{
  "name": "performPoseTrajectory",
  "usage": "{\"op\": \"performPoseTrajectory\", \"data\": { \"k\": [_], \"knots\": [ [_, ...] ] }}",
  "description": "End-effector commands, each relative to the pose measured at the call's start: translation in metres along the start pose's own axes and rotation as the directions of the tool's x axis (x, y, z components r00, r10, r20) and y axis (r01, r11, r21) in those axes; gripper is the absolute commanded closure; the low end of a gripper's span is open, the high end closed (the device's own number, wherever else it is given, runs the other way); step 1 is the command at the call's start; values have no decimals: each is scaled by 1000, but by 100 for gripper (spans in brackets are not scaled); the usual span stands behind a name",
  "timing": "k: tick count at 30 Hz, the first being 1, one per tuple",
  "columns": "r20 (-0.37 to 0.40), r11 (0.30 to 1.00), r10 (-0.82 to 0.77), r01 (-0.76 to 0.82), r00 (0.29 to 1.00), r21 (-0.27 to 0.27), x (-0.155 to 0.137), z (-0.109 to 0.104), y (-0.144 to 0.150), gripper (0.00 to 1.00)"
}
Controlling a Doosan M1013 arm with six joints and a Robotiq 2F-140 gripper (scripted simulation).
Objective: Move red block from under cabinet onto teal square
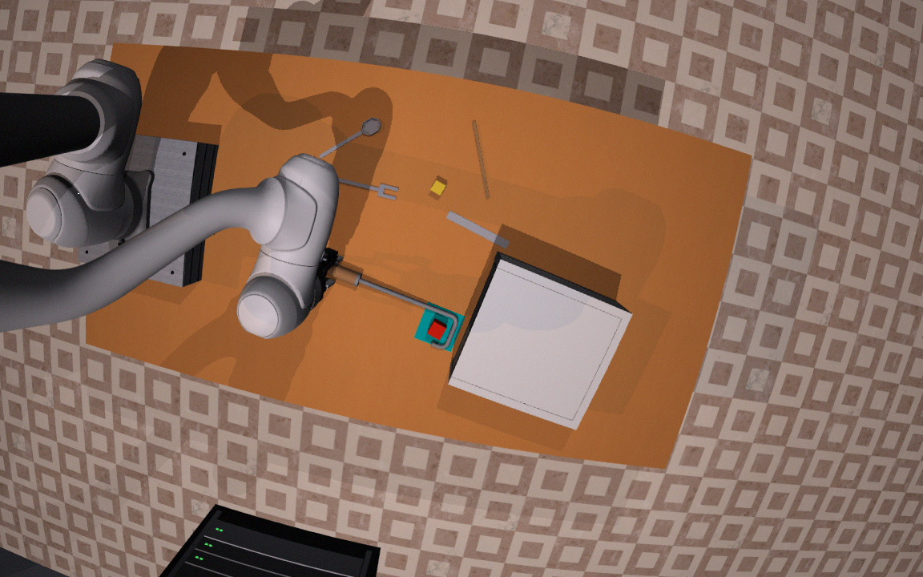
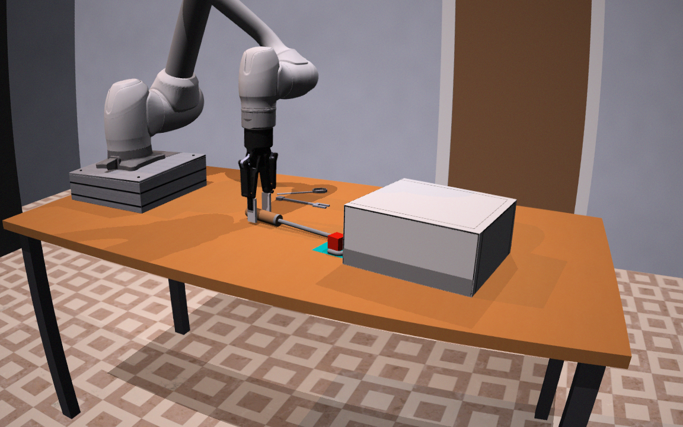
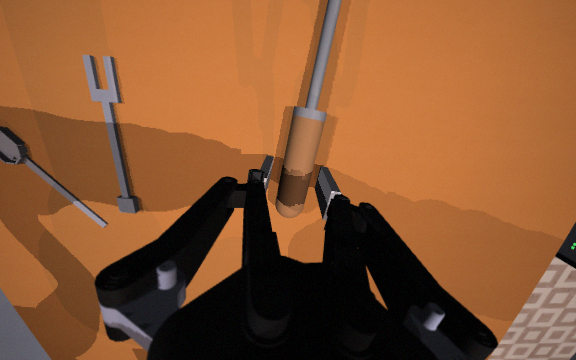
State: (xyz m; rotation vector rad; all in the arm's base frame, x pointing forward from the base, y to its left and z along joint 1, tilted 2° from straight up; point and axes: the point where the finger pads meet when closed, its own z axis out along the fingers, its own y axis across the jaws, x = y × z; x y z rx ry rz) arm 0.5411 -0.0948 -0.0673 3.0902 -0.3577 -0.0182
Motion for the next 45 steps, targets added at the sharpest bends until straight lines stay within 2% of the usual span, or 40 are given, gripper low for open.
{"op": "performPoseTrajectory", "data": {
  "k": [1, 15, 22, 30, 32, 45],
  "knots": [
    [0, 1000, 0, 0, 1000, 0, 0, 0, 0, 66],
    [0, 1000, 0, 0, 1000, 0, 0, -3, 0, 66],
    [0, 1000, 0, 0, 1000, 0, 0, -15, 0, 66],
    [0, 1000, 0, 0, 1000, 0, 0, -42, 0, 66],
    [0, 1000, 0, 0, 1000, 0, 0, -42, 0, 66],
    [0, 1000, 0, 0, 1000, 0, 0, -105, 0, 66]
  ]
}}
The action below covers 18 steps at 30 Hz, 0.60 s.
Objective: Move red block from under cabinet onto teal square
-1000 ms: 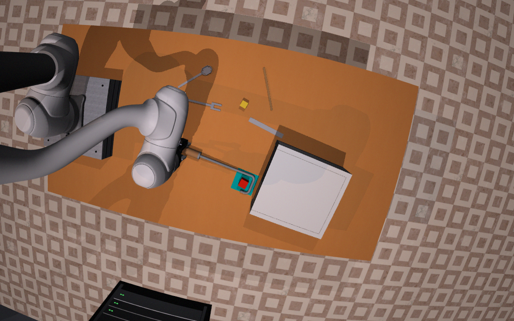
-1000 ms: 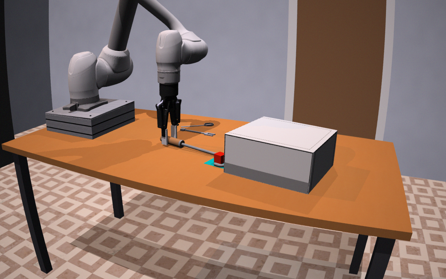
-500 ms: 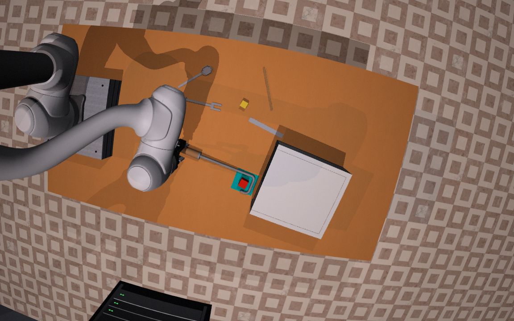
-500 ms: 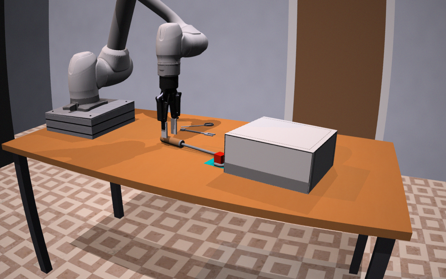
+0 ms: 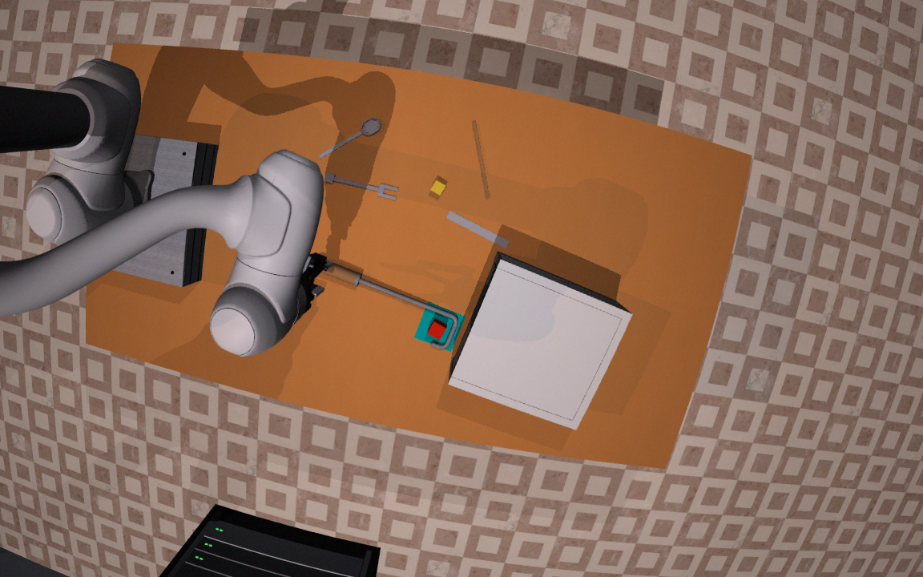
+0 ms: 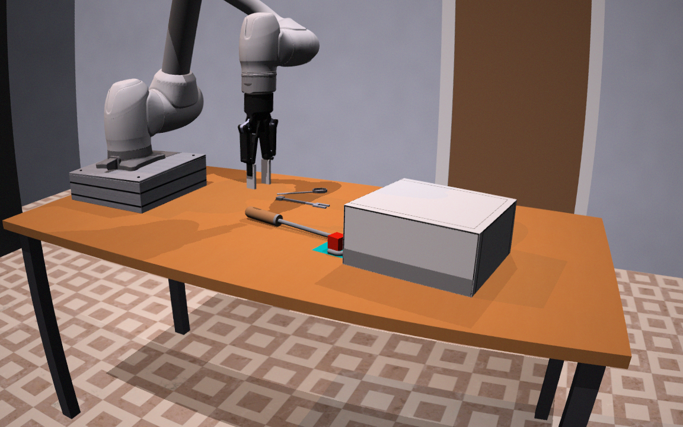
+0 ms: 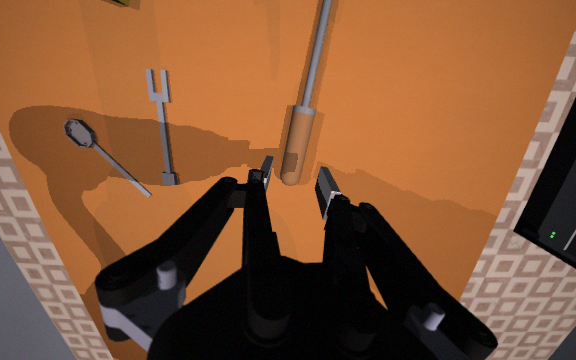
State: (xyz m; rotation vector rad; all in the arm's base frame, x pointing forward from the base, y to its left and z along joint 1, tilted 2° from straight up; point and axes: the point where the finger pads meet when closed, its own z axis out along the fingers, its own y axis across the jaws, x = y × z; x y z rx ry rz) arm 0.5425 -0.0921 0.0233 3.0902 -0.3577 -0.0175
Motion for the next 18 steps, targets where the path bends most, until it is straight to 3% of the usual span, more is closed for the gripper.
{"op": "performPoseTrajectory", "data": {
  "k": [1, 18],
  "knots": [
    [0, 1000, 0, 0, 1000, 0, 0, -19, 0, 66],
    [0, 1000, 0, 0, 1000, 0, 0, -70, 0, 66]
  ]
}}
